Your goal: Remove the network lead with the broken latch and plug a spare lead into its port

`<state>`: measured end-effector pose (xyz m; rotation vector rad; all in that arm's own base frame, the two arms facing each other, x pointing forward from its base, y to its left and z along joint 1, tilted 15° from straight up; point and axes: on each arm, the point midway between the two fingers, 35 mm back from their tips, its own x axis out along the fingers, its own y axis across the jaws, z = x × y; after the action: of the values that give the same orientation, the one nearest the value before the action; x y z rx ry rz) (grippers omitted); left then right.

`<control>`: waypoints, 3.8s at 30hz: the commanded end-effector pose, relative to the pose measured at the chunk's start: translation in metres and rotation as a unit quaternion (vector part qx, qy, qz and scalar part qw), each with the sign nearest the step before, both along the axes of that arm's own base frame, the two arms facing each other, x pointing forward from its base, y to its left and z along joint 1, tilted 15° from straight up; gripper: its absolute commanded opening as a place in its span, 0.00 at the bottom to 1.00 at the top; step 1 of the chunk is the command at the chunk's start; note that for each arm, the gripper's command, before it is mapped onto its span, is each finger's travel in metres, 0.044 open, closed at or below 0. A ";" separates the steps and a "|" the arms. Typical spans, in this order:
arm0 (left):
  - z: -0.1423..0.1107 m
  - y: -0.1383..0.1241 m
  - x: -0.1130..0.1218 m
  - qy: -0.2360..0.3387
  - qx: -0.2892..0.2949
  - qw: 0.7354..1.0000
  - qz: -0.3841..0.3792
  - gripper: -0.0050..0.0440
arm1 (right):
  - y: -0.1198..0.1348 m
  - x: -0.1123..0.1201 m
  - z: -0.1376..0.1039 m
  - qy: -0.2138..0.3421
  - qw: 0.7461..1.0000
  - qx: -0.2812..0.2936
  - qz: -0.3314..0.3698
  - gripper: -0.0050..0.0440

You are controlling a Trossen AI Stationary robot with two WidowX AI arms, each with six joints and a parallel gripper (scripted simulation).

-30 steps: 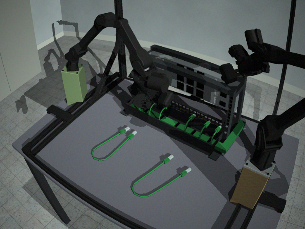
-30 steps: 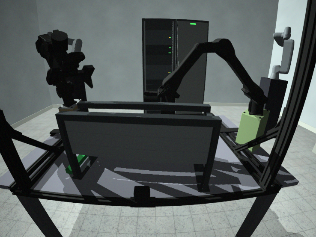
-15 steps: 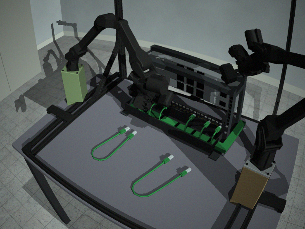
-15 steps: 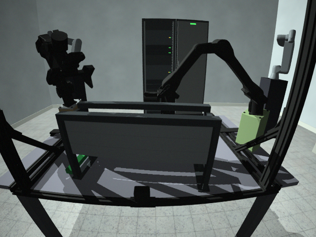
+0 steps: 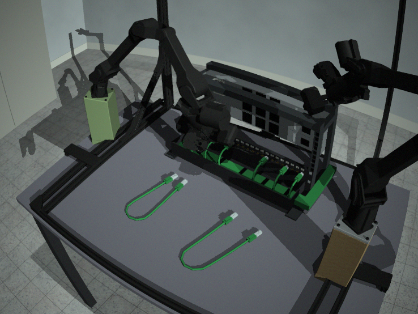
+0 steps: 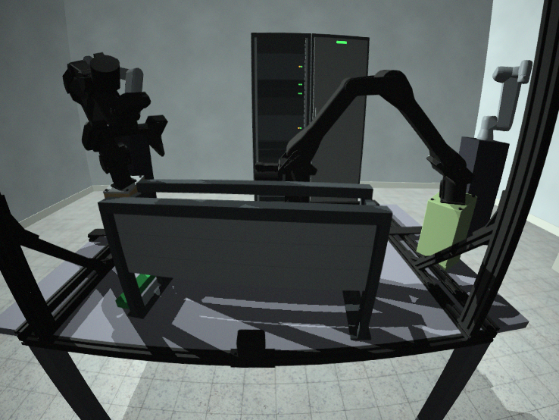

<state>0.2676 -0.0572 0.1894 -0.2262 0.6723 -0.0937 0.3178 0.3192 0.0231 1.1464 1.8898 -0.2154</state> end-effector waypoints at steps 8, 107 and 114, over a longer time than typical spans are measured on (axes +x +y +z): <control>0.000 0.000 0.000 0.000 0.000 1.000 0.000 1.00 | 0.002 -0.002 0.001 -0.001 1.000 0.000 0.001 0.21; 0.000 0.000 0.000 0.000 0.000 1.000 0.000 1.00 | -0.053 0.050 0.046 0.010 0.999 -0.029 -0.041 0.46; 0.000 0.000 0.000 0.000 0.000 1.000 0.000 1.00 | -0.053 0.050 0.046 0.010 0.999 -0.029 -0.041 0.46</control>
<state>0.2676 -0.0572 0.1894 -0.2262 0.6722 -0.0937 0.3653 0.2644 0.0672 1.1830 1.8542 -0.3298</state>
